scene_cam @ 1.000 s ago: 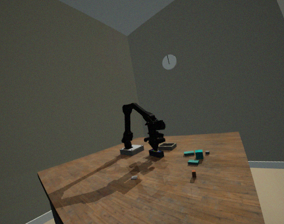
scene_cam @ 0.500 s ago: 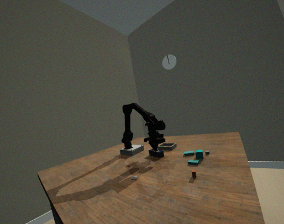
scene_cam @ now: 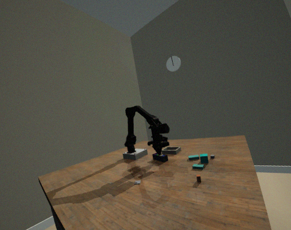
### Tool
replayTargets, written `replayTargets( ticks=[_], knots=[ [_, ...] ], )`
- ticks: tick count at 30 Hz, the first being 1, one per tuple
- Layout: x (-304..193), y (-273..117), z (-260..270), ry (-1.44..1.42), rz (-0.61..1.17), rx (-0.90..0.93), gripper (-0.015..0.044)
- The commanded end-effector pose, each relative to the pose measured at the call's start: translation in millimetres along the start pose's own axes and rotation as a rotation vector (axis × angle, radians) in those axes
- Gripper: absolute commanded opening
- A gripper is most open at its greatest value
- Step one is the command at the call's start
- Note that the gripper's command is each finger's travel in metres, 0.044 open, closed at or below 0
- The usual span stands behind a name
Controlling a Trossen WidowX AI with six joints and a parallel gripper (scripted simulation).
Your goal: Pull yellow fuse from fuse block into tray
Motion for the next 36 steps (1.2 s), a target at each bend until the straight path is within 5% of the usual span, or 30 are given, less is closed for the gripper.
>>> replayTargets(
  ticks=[1, 36],
  knots=[
    [0, -3, 0, 0.000, 0.000, 0.000, 0.0000],
    [0, -20, -1, 0.002, 0.003, 0.000, 0.0000]
  ],
)
Point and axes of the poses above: the point midway between the two fingers, 35 mm back from their tips, its own y axis out along the fingers, its own z axis across the jaws, x = y × z, the point moved 4 cm from there along -y, back along the fingers, and after that the axes turned 7 degrees about -y, right-handed, at the moved point
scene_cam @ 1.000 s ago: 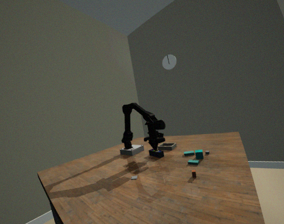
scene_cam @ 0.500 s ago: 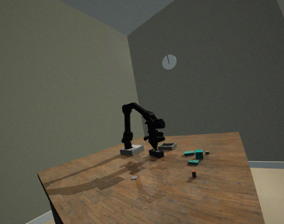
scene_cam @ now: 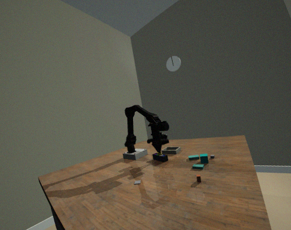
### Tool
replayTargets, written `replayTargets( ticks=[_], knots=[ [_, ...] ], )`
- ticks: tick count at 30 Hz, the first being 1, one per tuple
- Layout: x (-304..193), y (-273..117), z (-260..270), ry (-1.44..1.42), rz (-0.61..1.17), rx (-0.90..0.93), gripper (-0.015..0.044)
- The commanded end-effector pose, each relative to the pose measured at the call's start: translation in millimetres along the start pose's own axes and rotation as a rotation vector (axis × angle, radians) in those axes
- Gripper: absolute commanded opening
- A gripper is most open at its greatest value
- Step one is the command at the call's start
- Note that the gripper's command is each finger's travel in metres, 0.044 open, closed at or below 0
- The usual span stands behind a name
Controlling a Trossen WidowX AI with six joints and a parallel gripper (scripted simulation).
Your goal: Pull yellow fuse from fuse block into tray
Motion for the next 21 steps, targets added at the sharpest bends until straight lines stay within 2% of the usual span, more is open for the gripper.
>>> replayTargets(
  ticks=[1, 21],
  knots=[
    [-0.1, -3.4, -0.4, 0.002, 0.002, -0.002, 0.0000],
    [-0.2, -13.3, -0.1, 0.003, 0.003, -0.002, 0.0000]
  ],
)
Point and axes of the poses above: the point midway between the two fingers, 35 mm back from their tips, its own y axis out along the fingers, its own z axis across the jaws, x = y × z, the point moved 4 cm from there along -y, back along the fingers, and after that the axes turned 7 degrees about -y, right-handed, at the moved point
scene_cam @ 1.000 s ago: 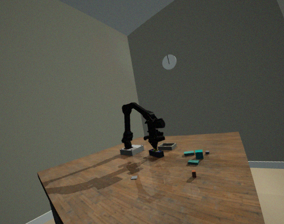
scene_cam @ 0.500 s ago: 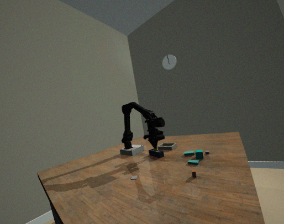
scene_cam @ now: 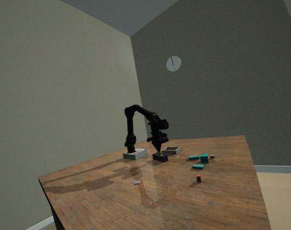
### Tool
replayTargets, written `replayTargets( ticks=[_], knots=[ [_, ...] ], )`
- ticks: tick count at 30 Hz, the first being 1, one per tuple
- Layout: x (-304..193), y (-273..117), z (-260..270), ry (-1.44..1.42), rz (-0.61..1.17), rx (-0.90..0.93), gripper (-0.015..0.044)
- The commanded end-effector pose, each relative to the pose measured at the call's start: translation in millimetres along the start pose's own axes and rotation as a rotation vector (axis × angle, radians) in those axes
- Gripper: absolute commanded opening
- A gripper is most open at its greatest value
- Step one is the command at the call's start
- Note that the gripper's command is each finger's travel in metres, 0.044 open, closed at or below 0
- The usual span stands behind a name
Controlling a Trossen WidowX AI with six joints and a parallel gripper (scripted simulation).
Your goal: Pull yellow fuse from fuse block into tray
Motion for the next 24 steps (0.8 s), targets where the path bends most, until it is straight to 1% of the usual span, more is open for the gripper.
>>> replayTargets(
  ticks=[1, 14, 24],
  knots=[
    [0, -3, 0, 0.003, 0.003, -0.002, 0.0000],
    [0, -10, 0, 0.003, 0.004, -0.002, 0.0000],
    [0, -25, 0, 0.003, 0.004, -0.002, 0.0000]
  ],
)
Point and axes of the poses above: the point midway between the two fingers, 35 mm back from their tips, its own y axis out along the fingers, its own z axis across the jaws, x = y × z, the point moved 4 cm from there along -y, back along the fingers, and after that the axes turned 7 degrees about -y, right-handed, at the moved point
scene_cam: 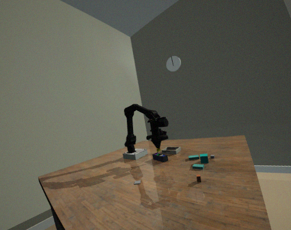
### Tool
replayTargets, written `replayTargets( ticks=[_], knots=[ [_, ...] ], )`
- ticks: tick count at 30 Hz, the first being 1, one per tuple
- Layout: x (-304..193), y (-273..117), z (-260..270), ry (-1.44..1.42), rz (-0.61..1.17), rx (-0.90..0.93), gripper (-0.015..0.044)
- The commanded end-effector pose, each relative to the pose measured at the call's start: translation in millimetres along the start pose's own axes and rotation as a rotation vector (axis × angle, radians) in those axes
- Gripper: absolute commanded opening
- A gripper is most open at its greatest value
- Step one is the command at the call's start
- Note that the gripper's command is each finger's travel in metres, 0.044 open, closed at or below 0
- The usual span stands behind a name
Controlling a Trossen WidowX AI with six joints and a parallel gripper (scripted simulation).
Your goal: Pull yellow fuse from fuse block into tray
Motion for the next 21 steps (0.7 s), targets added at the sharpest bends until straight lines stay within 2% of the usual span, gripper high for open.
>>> replayTargets(
  ticks=[1, 10, 21],
  knots=[
    [0, -9, -1, 0.003, 0.004, -0.006, 0.0000],
    [3, -13, -1, 0.003, 0.003, -0.006, 0.0000],
    [63, -14, -2, 0.004, -0.002, -0.006, 0.0000]
  ],
)
Point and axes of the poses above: the point midway between the two fingers, 35 mm back from their tips, its own y axis out along the fingers, its own z axis across the jaws, x = y × z, the point moved 4 cm from there along -y, back along the fingers, and after that the axes turned 7 degrees about -y, right-handed, at the moved point
